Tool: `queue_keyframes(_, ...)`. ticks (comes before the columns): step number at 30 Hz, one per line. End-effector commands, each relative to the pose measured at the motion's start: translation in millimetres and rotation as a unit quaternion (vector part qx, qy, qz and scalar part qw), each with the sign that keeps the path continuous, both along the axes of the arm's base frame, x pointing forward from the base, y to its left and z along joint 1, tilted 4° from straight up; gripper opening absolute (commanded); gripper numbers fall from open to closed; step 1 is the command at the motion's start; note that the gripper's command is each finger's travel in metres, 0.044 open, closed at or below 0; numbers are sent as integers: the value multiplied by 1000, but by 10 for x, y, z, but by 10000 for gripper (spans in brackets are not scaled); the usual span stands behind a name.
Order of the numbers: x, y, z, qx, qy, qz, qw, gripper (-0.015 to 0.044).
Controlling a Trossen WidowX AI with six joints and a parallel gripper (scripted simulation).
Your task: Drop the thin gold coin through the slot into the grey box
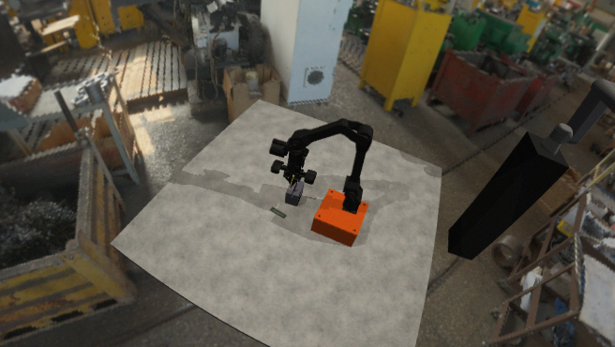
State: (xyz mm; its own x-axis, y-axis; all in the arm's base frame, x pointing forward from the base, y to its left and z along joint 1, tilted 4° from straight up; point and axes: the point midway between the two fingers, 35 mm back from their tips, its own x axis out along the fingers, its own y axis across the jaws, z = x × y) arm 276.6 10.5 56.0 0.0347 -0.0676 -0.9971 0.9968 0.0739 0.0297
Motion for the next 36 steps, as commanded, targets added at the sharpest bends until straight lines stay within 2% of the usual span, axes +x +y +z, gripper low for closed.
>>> queue_keyframes(1, -49, -89, -11, 0, 2, 3, 1000, 0)
queue_keyframes(7, -102, -211, -8, 0, 3, 3, 1000, 0)
queue_keyframes(36, -125, -216, -25, -1, 1, 8, 1000, 0)
